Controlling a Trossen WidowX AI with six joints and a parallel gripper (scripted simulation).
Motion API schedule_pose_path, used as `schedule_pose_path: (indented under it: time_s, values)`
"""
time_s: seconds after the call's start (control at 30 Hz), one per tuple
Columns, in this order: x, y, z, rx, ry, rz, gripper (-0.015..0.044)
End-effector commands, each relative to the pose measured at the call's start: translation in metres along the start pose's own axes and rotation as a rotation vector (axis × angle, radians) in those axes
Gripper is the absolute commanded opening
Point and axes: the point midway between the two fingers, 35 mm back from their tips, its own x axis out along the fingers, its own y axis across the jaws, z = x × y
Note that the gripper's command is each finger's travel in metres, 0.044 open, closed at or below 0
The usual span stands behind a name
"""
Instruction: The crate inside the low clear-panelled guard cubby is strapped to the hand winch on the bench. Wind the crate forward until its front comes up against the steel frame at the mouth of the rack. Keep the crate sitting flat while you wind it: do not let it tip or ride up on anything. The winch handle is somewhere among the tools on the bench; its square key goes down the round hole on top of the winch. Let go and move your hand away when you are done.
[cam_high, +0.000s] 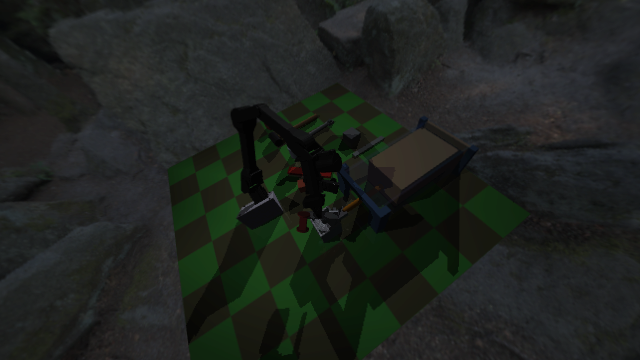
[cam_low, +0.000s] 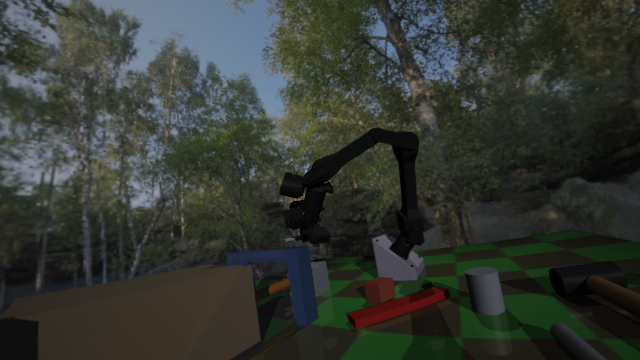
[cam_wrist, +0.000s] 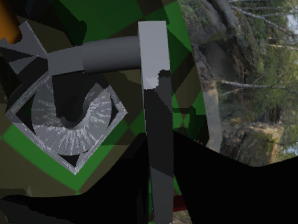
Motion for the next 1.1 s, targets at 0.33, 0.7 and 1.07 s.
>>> schedule_pose_path:
  time_s: [0.33, 0.7, 1.07]
  values:
    - [-0.004, -0.0035, 0.0009, 0.013, -0.024, -0.252, 0.0]
    - [-0.0038, -0.0031, 0.0009, 0.015, -0.032, -0.427, 0.0]
    - [-0.0036, -0.0026, 0.0008, 0.016, -0.041, -0.609, 0.0]
